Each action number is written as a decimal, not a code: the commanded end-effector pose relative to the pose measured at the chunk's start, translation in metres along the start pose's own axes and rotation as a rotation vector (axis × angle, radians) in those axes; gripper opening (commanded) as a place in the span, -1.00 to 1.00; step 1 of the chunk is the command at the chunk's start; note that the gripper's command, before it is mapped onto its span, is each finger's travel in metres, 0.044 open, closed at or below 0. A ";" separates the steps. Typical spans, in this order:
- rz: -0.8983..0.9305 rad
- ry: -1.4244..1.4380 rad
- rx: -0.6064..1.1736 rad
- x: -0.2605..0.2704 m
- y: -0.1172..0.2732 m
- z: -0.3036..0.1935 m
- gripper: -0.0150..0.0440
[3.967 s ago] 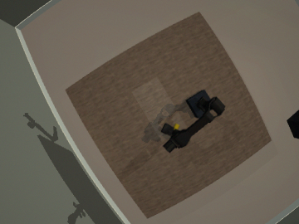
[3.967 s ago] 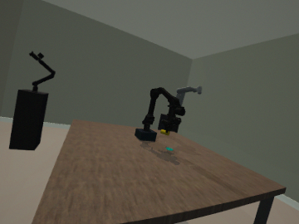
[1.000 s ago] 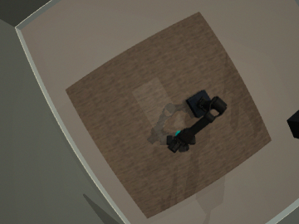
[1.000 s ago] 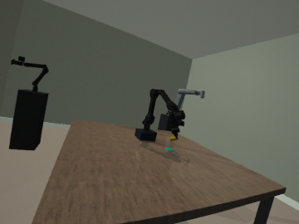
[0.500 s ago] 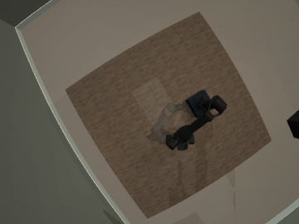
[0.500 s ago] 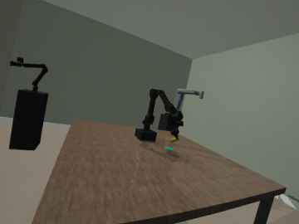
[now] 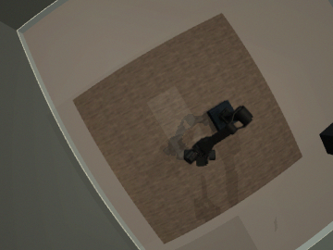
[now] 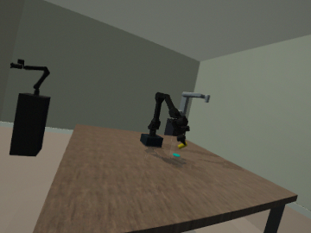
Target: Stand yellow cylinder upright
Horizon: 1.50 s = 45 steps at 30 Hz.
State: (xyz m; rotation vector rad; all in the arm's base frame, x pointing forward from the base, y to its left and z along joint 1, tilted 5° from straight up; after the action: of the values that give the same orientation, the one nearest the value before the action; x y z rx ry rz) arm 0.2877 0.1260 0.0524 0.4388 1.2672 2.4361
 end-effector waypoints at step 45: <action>-0.005 0.021 -0.349 -0.004 0.009 -0.010 -0.14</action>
State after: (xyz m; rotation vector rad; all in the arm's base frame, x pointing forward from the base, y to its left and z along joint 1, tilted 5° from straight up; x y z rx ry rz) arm 0.2879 0.1127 0.0532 0.3265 0.8570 2.5752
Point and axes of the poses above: the point midway between the two fingers, 35 mm back from their tips, its own y axis back along the fingers, its own x axis across the jaws, z = x × y, the point moved 1 cm from there along y, back along the fingers, and after that the axes turned 6 degrees about y, right-handed, at the moved point
